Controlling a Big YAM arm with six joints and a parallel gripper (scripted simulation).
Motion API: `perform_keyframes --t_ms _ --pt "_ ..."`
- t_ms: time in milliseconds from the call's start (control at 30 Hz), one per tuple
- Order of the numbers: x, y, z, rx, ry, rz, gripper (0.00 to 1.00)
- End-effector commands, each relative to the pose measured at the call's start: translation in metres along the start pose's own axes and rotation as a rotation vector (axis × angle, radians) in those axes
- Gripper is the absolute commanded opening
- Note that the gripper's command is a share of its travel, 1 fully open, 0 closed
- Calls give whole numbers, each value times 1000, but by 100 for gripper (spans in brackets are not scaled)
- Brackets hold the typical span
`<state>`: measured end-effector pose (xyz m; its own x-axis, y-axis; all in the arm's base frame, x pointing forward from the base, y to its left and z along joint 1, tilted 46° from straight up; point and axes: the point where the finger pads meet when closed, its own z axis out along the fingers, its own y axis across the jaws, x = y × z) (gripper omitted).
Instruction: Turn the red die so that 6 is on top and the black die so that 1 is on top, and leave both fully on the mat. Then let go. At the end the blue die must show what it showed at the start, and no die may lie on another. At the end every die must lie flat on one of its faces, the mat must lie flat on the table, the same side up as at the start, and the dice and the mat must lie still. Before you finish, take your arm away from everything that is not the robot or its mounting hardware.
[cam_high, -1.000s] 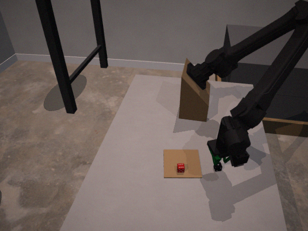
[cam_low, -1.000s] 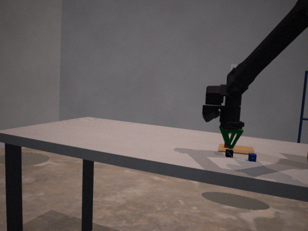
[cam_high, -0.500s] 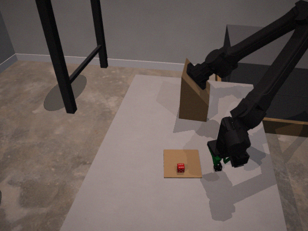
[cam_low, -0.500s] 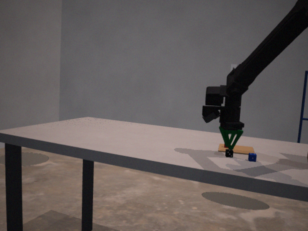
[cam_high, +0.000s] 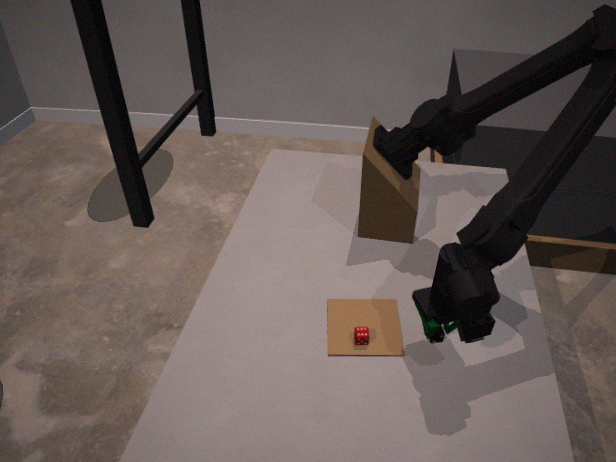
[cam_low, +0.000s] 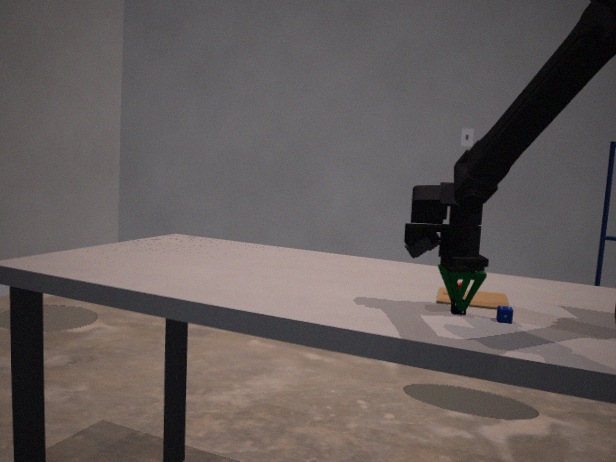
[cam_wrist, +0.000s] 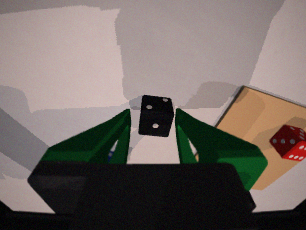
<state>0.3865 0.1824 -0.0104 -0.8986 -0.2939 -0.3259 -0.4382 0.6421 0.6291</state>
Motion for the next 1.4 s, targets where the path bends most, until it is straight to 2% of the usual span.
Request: perform_keyframes --t_ms 0,100,233,1367 --pt "-6 0 6 3 -11 4 40" --pt "-4 0 10 2 -9 6 40" --pt "-14 -2 -3 14 -45 3 40" --pt "-13 -2 -2 12 -42 5 40"
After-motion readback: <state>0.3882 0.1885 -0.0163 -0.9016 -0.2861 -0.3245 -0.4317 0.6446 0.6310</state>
